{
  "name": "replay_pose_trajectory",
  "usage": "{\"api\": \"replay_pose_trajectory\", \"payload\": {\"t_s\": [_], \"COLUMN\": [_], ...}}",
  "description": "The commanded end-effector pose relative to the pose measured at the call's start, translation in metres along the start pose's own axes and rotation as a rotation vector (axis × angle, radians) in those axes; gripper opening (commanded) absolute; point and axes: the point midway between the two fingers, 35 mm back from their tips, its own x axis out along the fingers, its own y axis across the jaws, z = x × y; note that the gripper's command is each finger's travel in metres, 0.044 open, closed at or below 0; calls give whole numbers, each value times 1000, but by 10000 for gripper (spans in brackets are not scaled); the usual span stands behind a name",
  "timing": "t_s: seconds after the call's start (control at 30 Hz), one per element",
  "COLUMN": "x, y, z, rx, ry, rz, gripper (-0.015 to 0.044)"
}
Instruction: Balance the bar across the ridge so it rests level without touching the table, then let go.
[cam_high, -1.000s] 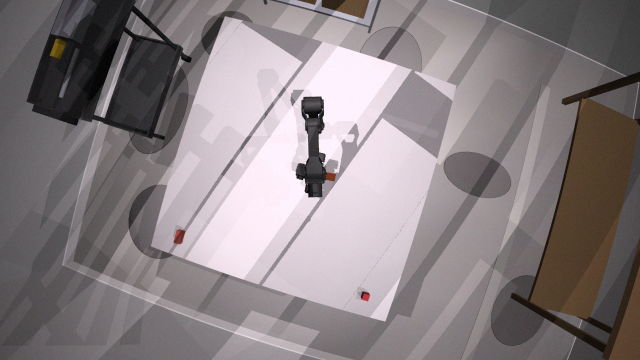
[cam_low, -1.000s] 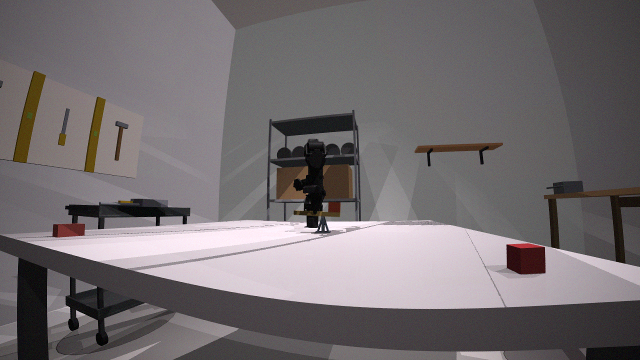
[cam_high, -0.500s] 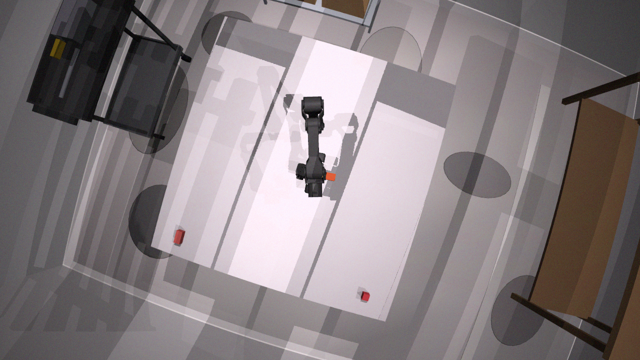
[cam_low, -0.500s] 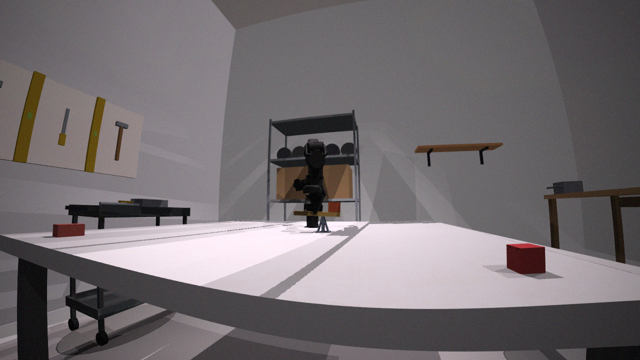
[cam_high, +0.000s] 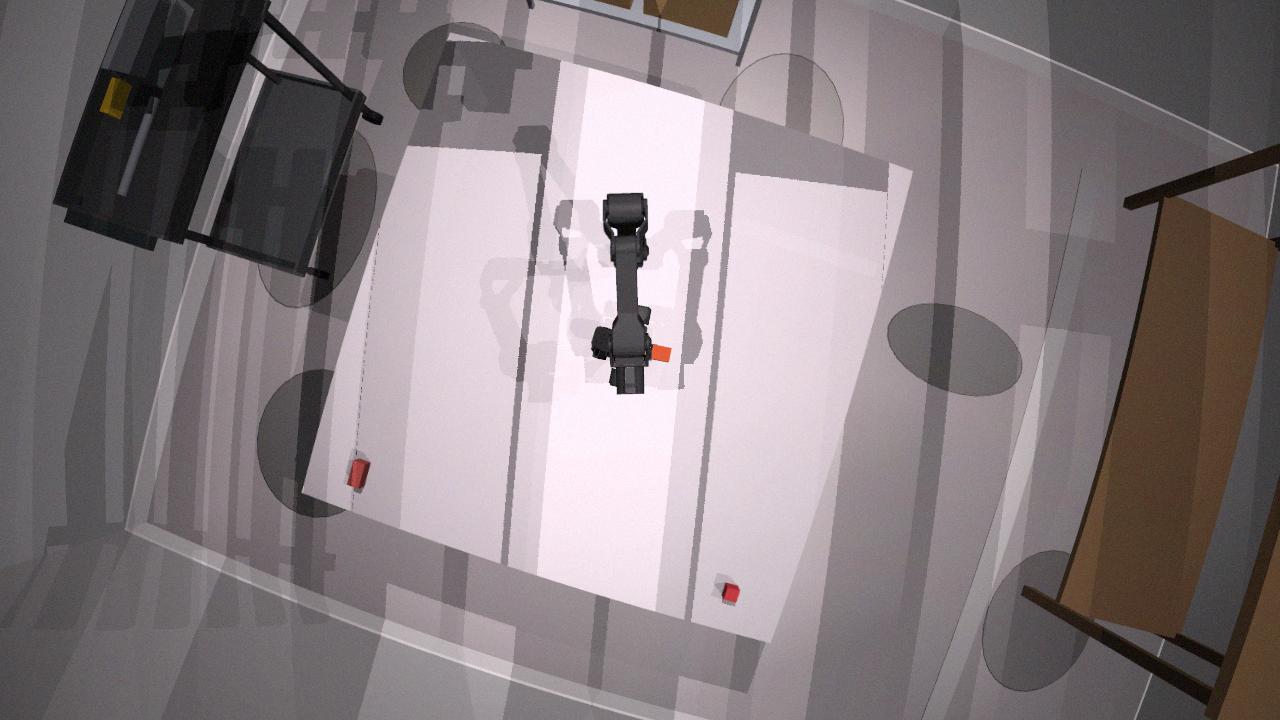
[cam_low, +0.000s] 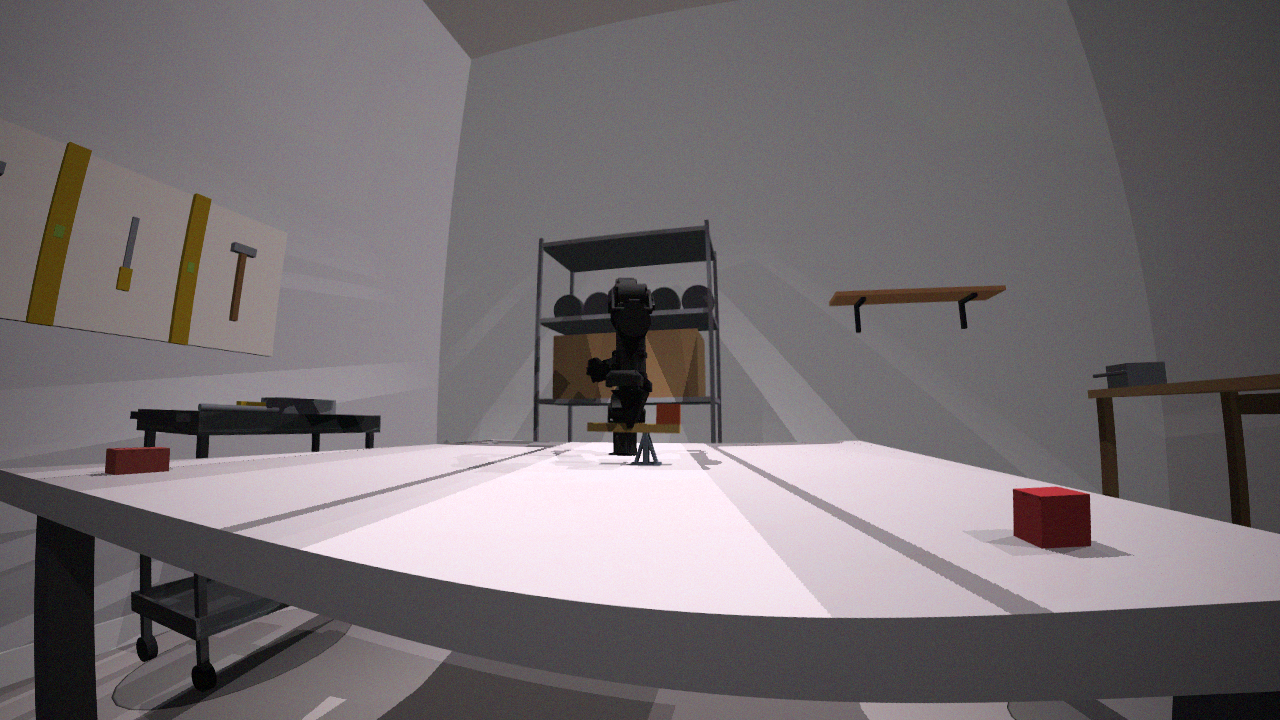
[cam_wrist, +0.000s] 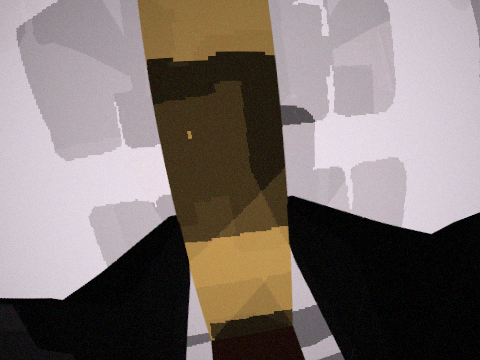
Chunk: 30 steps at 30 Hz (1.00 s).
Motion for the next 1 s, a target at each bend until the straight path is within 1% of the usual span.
{"api": "replay_pose_trajectory", "payload": {"t_s": [0.0, 0.97], "x": [3, 1], "y": [0, -1], "z": [0, 1], "rx": [2, 2], "ry": [-2, -2], "rz": [-2, -2], "gripper": [0, 0]}}
